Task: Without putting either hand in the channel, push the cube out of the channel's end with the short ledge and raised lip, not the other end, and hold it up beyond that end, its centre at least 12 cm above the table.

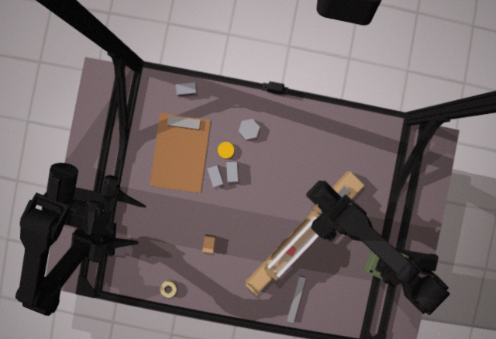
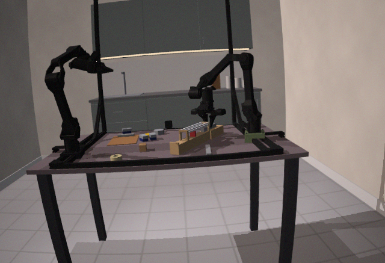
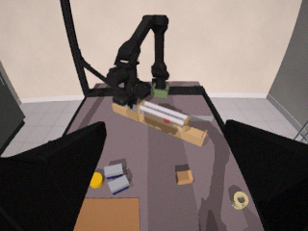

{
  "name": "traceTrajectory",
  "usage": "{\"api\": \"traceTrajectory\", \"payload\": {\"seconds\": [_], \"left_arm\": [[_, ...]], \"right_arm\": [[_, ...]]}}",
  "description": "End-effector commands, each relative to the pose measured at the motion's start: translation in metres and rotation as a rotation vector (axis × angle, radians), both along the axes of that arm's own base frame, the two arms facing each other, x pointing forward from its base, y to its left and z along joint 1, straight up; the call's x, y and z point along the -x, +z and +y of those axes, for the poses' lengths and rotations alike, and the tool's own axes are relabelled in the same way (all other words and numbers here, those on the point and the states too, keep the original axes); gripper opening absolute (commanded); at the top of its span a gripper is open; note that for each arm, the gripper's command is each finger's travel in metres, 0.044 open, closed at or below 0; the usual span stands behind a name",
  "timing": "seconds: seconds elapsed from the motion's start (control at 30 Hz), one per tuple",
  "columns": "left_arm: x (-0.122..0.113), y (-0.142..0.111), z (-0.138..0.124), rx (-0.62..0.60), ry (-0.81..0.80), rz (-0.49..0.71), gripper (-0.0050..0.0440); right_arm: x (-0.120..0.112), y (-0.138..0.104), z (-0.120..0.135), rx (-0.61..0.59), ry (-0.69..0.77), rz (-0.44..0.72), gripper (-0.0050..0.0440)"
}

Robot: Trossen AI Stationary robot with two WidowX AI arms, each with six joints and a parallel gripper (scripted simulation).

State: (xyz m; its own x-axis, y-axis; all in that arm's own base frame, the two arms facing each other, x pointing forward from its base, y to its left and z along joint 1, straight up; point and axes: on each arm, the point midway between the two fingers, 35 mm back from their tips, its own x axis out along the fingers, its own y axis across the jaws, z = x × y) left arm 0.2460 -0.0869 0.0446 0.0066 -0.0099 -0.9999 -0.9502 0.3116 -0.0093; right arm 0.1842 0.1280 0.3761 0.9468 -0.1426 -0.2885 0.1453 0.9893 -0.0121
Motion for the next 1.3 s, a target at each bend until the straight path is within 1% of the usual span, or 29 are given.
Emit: {"api": "traceTrajectory", "payload": {"seconds": [0.0, 0.07, 0.73, 0.83, 0.9, 1.0, 1.07, 1.13, 1.27], "left_arm": [[0.000, 0.000, -0.001, 0.000, 0.000, 0.000, 0.0160], [0.000, 0.000, -0.001, 0.000, 0.000, 0.000, 0.0200], [0.000, 0.000, -0.001, 0.000, 0.000, 0.000, 0.0200], [-0.001, 0.013, -0.001, -0.001, 0.001, 0.001, 0.0200], [-0.002, 0.033, -0.001, -0.004, 0.003, 0.003, 0.0200], [0.000, 0.068, 0.000, -0.009, 0.005, 0.006, 0.0200], [0.000, 0.068, 0.000, -0.009, 0.005, 0.006, 0.0200], [0.001, 0.078, 0.001, -0.010, 0.005, 0.007, 0.0200], [0.001, 0.078, 0.001, -0.010, 0.005, 0.007, 0.0200]], "right_arm": [[0.000, 0.001, 0.000, -0.001, -0.002, -0.003, 0.0400], [0.000, 0.001, 0.000, -0.001, -0.002, -0.003, 0.0400], [0.000, 0.001, 0.000, -0.001, -0.002, -0.003, 0.0400], [0.000, 0.001, 0.000, -0.001, -0.002, -0.003, 0.0400], [0.000, 0.001, 0.000, -0.001, -0.002, -0.003, 0.0400], [0.000, 0.001, 0.000, -0.001, -0.002, -0.003, 0.0400], [0.000, 0.001, 0.000, -0.001, -0.002, -0.003, 0.0400], [0.000, 0.001, 0.000, -0.001, -0.002, -0.003, 0.0400], [0.000, 0.001, 0.000, -0.001, -0.002, -0.003, 0.0400]]}}
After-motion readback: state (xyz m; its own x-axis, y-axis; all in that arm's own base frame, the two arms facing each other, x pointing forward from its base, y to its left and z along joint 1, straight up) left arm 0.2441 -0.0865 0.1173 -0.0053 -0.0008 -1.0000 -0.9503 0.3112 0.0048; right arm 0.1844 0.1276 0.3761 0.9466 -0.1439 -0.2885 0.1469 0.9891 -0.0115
